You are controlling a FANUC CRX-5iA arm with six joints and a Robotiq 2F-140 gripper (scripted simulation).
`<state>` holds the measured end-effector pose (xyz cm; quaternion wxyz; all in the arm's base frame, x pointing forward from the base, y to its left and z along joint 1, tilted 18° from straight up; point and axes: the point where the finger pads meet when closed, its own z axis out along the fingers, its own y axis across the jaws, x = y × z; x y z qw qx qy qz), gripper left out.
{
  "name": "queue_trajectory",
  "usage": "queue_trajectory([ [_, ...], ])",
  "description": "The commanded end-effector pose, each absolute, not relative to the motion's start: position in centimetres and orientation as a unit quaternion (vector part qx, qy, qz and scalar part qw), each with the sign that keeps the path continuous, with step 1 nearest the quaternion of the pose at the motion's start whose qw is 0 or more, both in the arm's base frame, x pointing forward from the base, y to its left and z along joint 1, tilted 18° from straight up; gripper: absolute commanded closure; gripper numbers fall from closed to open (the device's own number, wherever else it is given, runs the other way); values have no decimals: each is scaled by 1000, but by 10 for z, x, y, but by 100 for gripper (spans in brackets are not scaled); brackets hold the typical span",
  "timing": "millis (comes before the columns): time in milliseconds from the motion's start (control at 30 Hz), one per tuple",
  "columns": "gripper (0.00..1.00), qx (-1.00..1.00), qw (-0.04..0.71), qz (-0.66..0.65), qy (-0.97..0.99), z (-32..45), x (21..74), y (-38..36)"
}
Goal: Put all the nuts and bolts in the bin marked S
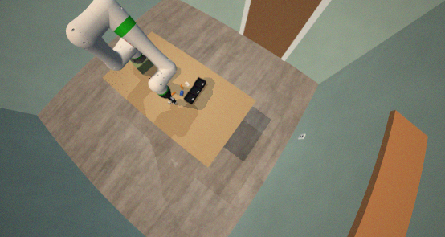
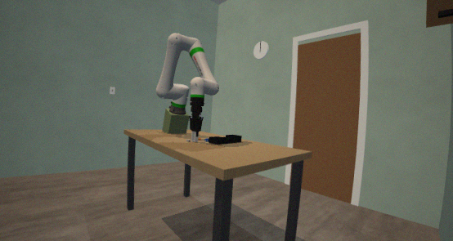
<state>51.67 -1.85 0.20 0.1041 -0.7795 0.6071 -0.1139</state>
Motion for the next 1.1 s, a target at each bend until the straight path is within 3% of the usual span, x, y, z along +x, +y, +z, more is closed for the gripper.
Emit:
queue_trajectory([
  [0, 82, -779, 104, -114, 607, -2, 518, -18],
  [400, 82, -779, 104, -114, 607, -2, 518, -18],
  [433, 94, -779, 104, -114, 607, -2, 518, -18],
  [1067, 94, -779, 104, -114, 607, -2, 518, -18],
])
